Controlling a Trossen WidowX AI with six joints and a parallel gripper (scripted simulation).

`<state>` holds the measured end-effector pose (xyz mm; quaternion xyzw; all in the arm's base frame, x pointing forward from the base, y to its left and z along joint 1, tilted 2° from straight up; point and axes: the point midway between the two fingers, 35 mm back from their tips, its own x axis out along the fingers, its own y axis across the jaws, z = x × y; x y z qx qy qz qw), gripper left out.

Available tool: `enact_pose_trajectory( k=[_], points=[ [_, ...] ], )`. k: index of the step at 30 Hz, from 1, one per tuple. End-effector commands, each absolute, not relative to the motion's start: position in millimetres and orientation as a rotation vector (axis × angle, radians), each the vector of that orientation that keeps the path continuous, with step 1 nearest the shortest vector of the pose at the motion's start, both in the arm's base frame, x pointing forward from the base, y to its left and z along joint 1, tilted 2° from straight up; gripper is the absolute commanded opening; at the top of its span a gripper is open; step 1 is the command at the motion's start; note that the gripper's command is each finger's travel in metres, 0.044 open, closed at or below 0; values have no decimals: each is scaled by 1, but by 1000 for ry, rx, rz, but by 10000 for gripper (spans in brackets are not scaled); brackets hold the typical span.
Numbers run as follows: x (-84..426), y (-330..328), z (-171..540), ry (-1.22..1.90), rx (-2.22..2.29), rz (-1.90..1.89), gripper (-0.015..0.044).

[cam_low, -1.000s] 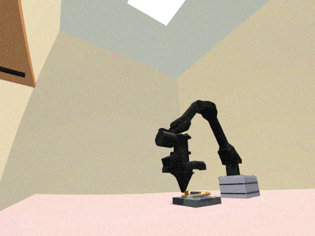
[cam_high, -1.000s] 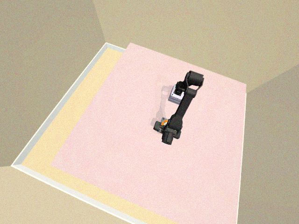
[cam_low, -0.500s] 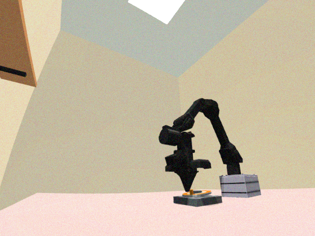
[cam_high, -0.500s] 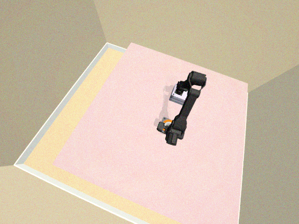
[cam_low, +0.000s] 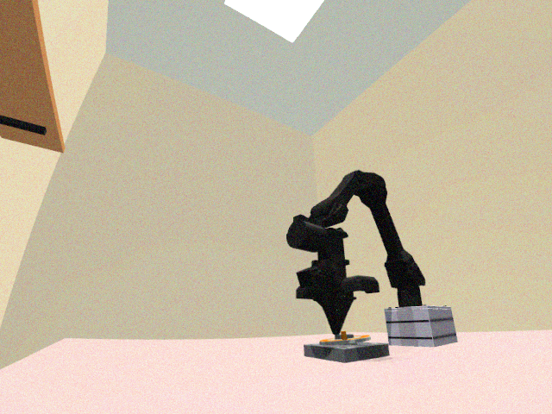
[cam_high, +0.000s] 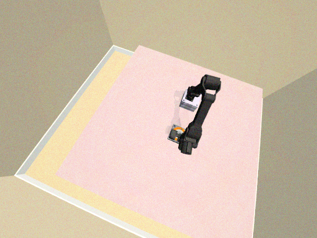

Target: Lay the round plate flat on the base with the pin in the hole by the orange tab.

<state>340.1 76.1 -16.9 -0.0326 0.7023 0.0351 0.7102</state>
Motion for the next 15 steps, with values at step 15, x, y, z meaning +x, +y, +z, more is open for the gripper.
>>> enact_pose_trajectory(
  k=[15],
  points=[
    [321,91,-18,1573,-69,84,0]
  ],
)
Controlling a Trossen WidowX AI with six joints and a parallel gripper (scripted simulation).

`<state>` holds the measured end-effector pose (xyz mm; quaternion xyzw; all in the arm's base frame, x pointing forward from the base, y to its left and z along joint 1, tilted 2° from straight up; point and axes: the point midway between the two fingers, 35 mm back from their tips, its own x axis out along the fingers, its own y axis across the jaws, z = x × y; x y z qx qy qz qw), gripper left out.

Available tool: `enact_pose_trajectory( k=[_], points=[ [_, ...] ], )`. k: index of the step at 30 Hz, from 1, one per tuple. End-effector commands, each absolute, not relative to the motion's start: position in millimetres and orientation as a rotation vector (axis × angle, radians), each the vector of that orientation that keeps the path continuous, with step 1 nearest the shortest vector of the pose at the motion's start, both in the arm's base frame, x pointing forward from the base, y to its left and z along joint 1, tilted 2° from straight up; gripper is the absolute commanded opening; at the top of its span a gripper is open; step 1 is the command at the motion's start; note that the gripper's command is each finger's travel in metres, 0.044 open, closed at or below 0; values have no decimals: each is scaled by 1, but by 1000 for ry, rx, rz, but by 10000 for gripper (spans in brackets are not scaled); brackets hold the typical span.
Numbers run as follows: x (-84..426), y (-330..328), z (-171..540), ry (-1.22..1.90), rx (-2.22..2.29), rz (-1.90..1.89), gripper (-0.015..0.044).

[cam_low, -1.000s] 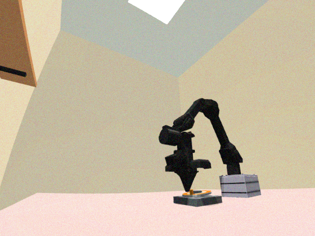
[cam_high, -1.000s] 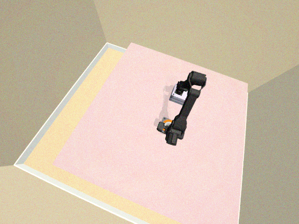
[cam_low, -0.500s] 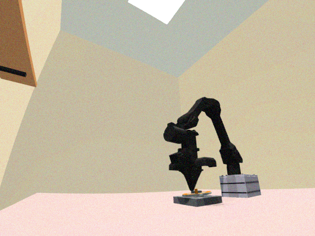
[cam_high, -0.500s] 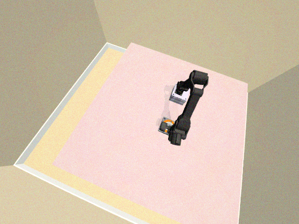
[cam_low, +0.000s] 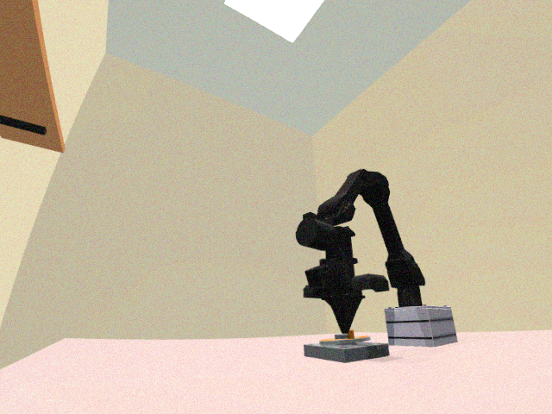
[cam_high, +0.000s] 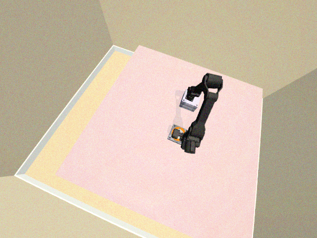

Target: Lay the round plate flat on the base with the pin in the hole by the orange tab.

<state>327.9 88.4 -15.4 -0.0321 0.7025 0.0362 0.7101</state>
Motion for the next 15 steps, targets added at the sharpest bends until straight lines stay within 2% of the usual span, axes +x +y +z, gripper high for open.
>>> enact_pose_trajectory(
  k=[1,15],
  points=[
    [320,91,-17,1573,-69,84,0],
    [311,96,-17,1574,-68,84,0]
  ],
)
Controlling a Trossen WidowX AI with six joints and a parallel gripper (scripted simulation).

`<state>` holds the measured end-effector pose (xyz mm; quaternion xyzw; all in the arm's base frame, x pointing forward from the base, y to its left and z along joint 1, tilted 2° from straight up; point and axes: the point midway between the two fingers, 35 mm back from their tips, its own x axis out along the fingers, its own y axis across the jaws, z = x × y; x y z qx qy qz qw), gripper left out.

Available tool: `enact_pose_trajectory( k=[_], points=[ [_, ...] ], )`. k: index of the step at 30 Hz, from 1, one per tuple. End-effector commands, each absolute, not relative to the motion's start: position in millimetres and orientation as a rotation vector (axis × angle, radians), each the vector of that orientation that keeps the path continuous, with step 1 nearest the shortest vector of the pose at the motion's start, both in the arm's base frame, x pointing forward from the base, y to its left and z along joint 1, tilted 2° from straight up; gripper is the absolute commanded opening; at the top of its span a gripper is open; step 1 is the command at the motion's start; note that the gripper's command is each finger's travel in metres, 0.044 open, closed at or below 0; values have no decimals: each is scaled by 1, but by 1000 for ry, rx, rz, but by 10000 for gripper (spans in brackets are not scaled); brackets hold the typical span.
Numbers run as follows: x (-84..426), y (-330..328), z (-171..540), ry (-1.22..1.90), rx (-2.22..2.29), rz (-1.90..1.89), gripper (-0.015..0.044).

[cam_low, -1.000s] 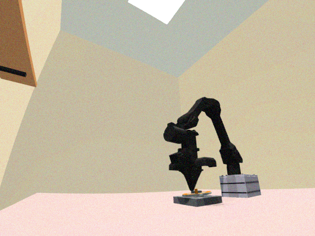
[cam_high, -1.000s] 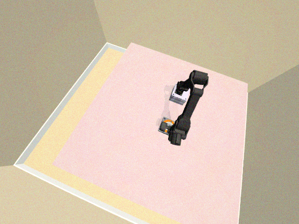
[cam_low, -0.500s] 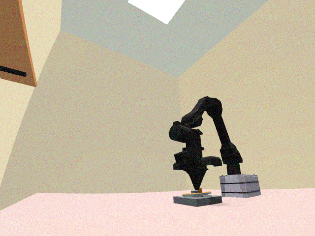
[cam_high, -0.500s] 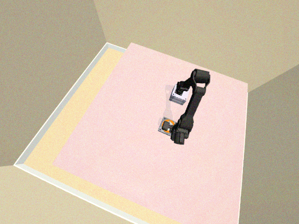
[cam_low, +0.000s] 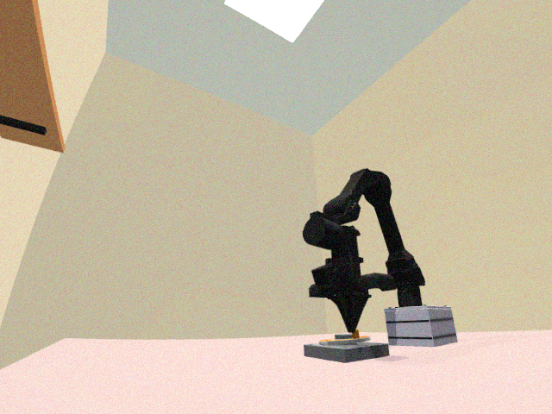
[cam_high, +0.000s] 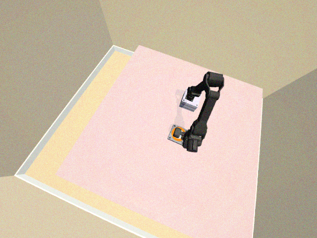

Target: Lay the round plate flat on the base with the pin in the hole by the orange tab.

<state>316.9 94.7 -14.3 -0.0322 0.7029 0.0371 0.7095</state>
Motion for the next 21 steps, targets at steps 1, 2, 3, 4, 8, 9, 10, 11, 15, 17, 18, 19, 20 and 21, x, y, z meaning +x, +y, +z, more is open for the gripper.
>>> enact_pose_trajectory(
  k=[1,2,3,4,8,9,10,11,15,17,18,19,20,21],
  points=[
    [310,96,-17,1574,-68,84,0],
    [309,96,-17,1574,-68,85,0],
    [309,96,-17,1574,-68,85,0],
    [308,96,-17,1574,-68,85,0],
    [306,97,-17,1574,-68,85,0],
    [305,97,-17,1574,-68,85,0],
    [305,98,-17,1574,-68,85,0],
    [304,98,-18,1574,-68,85,0],
    [305,98,-11,1574,-68,85,0],
    [306,97,2,1574,-68,85,0],
    [306,97,9,1574,-68,85,0],
    [305,96,14,1574,-68,85,0],
    [303,96,19,1574,-68,85,0],
    [302,95,22,1574,-68,84,0]
  ],
)
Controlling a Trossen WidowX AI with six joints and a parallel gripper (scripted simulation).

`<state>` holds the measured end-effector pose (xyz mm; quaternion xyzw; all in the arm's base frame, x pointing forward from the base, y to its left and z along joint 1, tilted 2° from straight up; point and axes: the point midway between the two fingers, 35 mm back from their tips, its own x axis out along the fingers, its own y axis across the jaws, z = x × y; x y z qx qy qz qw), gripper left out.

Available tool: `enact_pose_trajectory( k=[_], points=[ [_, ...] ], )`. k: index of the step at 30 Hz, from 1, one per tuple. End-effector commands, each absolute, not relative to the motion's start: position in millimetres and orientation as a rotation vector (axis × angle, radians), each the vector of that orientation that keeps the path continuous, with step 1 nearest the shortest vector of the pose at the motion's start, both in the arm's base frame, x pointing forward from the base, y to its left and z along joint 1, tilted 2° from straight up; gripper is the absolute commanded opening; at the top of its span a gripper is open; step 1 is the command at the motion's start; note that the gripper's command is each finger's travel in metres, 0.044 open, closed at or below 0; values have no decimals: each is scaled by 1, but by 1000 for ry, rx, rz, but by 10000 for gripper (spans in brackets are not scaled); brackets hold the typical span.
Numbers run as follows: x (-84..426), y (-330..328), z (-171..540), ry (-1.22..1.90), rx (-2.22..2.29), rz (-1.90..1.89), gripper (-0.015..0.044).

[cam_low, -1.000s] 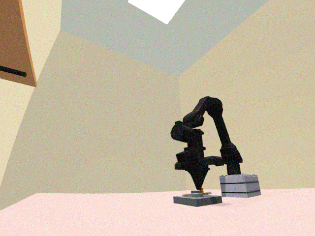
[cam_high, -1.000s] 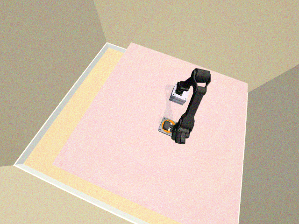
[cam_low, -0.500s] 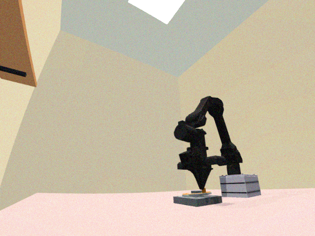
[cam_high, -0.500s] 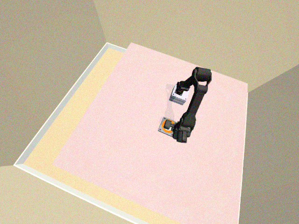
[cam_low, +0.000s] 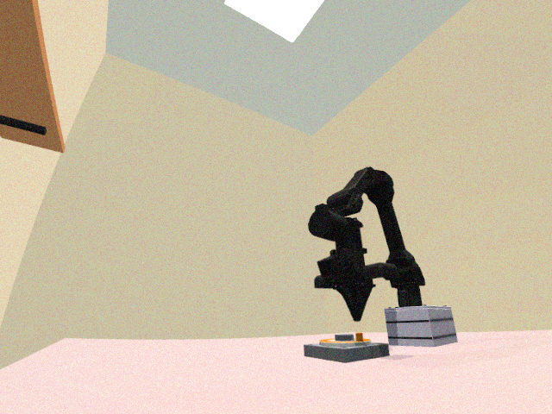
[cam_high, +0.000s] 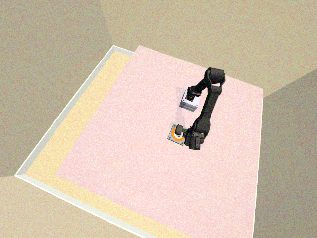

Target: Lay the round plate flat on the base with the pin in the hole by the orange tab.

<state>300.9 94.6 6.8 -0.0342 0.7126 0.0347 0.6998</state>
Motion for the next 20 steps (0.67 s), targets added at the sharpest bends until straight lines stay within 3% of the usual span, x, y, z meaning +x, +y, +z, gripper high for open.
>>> enact_pose_trajectory(
  k=[1,20],
  points=[
    [301,95,24,1574,-68,84,0],
    [301,94,16,1577,-73,78,0]
  ],
)
